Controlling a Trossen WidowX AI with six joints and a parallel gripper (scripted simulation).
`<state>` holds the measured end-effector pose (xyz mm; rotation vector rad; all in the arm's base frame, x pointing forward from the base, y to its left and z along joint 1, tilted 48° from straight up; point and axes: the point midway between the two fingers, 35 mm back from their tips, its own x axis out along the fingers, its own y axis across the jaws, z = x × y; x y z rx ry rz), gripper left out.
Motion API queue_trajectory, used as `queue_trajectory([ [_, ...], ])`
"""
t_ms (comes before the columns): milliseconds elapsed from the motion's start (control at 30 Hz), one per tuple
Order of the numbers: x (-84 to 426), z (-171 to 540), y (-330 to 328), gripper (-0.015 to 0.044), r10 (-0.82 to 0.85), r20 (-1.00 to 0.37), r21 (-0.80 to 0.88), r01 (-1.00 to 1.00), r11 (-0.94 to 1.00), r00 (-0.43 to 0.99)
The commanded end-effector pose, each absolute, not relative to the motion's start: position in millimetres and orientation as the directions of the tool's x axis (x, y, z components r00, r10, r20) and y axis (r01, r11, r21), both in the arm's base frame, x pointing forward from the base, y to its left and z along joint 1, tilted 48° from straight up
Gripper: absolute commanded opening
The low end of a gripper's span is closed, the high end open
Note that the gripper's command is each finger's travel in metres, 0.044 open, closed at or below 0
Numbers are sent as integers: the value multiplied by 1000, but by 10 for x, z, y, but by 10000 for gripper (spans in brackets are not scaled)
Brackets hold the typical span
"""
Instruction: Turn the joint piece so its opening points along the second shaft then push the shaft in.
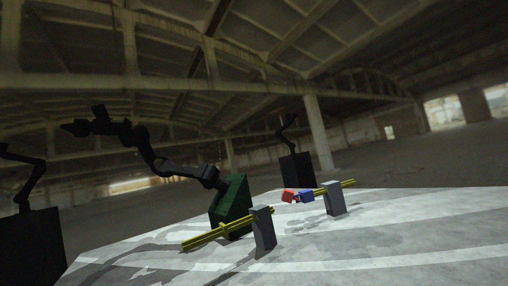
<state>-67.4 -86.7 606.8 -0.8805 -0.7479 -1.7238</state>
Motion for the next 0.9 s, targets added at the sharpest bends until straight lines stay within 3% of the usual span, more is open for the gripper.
queue_trajectory([
  [0,-674,6068,-867,426,-500,838,73,954,-291,-216],
  [100,-610,6086,-850,440,-496,846,64,960,-273,-197],
  [300,-46,6199,-679,440,-451,892,-27,993,-119,-30],
  [500,414,6202,-450,440,-377,923,-114,989,-95,71],
  [867,1259,6098,-68,440,-268,907,-304,945,119,325],
])
